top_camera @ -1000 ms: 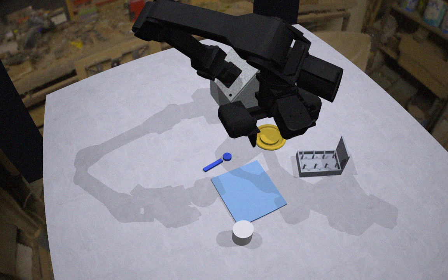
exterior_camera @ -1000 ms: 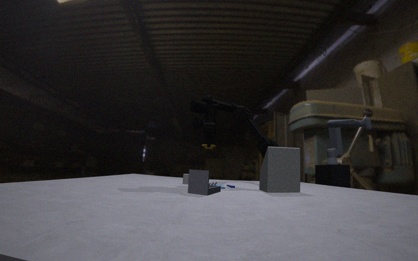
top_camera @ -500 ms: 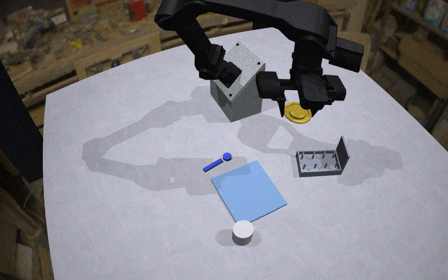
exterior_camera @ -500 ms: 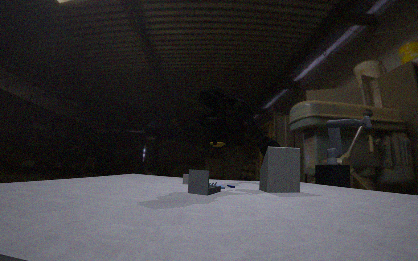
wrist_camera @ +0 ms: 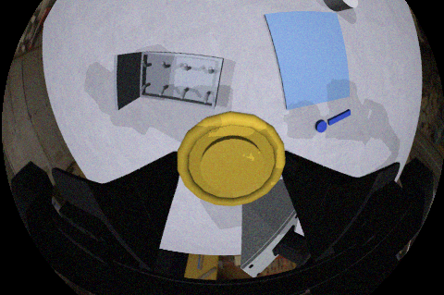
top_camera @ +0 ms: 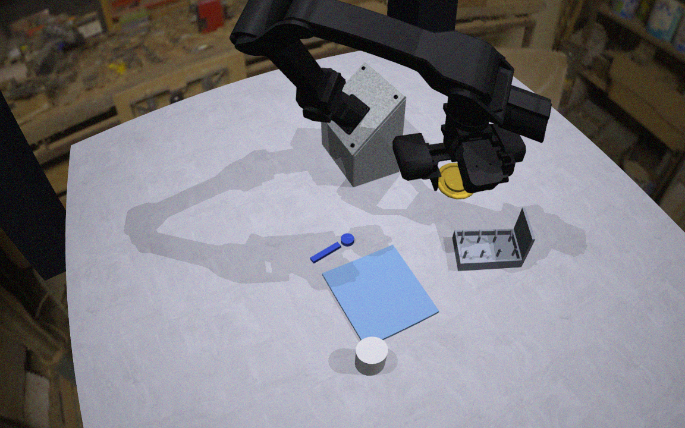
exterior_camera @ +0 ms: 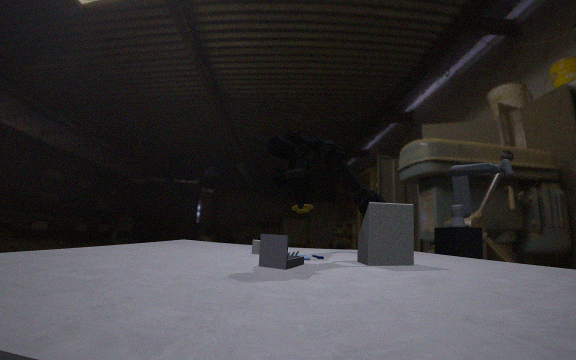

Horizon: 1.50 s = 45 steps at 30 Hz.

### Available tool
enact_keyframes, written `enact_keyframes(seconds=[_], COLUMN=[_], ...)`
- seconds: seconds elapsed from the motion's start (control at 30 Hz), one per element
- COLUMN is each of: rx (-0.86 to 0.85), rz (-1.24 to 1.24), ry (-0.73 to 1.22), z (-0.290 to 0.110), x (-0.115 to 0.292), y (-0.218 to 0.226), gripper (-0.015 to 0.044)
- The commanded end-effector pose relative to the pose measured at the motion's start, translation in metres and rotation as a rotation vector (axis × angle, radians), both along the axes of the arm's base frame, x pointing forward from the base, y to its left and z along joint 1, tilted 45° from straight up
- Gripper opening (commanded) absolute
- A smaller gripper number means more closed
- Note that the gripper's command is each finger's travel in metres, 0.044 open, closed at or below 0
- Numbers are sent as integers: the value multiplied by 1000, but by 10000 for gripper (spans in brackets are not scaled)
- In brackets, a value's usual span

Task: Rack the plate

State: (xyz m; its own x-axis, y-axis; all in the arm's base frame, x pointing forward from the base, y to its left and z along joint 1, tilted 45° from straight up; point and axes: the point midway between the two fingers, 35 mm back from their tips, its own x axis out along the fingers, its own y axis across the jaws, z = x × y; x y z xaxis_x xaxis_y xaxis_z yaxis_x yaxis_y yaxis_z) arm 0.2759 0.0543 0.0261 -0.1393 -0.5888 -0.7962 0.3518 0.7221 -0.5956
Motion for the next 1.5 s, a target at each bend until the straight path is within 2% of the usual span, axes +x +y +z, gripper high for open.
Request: enact_keyframes(seconds=[0.0, 0.67, 1.47], rx=[82, 491, 867], rz=[29, 266, 742], ry=[62, 215, 108], z=[-11, -54, -84], x=[-3, -6, -3], y=[-6, -26, -45], gripper=[0, 0, 0])
